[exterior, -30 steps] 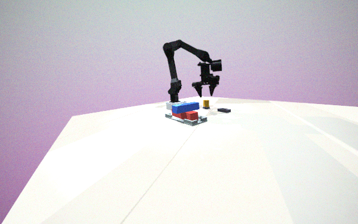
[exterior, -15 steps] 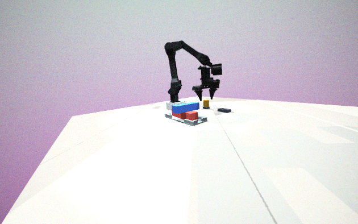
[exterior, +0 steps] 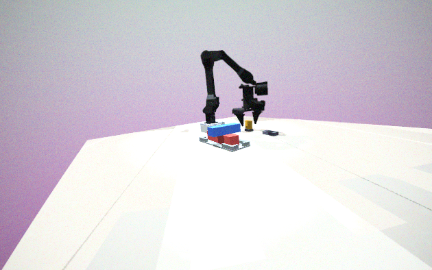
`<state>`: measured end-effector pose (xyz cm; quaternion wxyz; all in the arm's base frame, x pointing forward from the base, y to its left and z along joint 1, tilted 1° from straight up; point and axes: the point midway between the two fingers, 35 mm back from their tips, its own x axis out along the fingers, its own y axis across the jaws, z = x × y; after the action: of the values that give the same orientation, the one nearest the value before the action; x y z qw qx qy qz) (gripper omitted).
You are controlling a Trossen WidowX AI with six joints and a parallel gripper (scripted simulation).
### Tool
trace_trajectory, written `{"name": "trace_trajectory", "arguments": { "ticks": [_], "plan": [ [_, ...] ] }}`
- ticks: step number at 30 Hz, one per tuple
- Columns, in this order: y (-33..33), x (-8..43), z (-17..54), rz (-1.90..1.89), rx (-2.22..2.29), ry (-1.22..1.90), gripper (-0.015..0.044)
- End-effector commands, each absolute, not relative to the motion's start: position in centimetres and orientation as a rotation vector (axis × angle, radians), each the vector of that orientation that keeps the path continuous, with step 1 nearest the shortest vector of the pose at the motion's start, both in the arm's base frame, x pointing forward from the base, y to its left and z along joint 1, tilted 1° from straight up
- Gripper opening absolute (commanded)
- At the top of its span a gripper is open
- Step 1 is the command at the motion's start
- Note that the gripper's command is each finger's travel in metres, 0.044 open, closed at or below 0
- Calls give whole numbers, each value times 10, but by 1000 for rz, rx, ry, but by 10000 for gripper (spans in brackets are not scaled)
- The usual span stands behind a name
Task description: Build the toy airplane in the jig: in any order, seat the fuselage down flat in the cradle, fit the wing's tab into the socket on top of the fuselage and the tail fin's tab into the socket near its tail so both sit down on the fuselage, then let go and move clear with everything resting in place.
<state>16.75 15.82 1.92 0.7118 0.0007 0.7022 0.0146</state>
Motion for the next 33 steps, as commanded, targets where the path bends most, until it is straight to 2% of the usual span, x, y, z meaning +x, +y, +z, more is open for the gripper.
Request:
{"name": "trace_trajectory", "arguments": {
  "ticks": [1, 6, 20, 27, 28, 33],
  "plan": [
    [157, 166, 13, 27, 4, 1564, 440],
    [157, 165, 7, 27, 4, 1564, 440],
    [157, 165, 7, 27, 4, 1564, 73],
    [157, 165, 7, 27, 4, 1564, 26],
    [157, 165, 7, 27, 4, 1564, 0],
    [158, 165, 12, 24, 4, 1570, 0]
  ]
}}
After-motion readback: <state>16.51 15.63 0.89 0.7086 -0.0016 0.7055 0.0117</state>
